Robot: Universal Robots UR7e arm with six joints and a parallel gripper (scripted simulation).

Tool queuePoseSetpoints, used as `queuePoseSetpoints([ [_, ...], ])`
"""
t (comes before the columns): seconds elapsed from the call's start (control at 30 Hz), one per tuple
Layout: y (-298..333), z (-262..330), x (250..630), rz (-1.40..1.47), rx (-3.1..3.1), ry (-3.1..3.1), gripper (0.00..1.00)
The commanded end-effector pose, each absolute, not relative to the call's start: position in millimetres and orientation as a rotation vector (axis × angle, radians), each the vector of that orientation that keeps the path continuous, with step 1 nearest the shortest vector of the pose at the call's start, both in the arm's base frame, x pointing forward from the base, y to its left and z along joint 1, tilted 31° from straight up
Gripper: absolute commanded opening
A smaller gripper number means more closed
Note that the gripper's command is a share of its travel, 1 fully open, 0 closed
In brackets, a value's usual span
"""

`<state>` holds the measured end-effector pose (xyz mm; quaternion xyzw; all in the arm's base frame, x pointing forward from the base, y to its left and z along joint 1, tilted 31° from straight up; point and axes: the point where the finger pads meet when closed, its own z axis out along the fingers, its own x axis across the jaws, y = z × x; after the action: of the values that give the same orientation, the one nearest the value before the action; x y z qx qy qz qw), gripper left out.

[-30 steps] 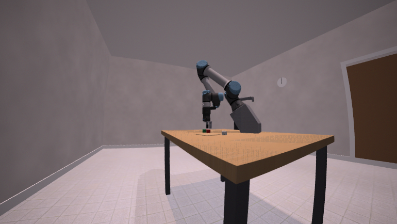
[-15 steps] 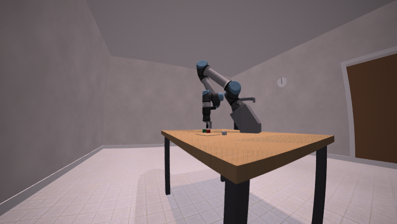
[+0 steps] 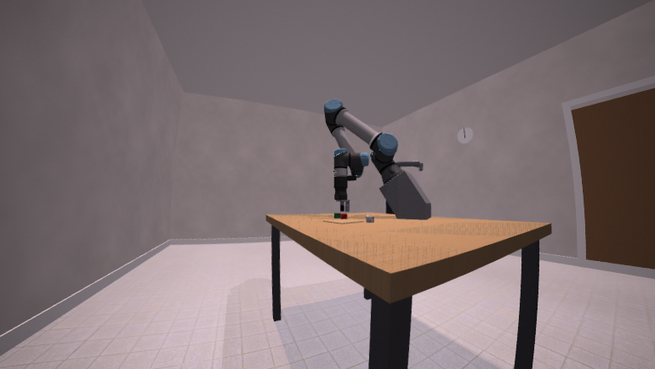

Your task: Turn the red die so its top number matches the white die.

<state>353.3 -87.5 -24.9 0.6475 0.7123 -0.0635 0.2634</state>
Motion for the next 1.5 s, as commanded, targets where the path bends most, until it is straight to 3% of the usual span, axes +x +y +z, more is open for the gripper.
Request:
queuePoseSetpoints([
  [0.0, -84, -26, 353, -0.171, 1.75, 1.926, 1.0],
  [0.67, -48, -47, 348, -0.171, 1.75, 1.926, 1.0],
  [1.47, 40, -95, 336, -0.171, 1.75, 1.926, 1.0],
])
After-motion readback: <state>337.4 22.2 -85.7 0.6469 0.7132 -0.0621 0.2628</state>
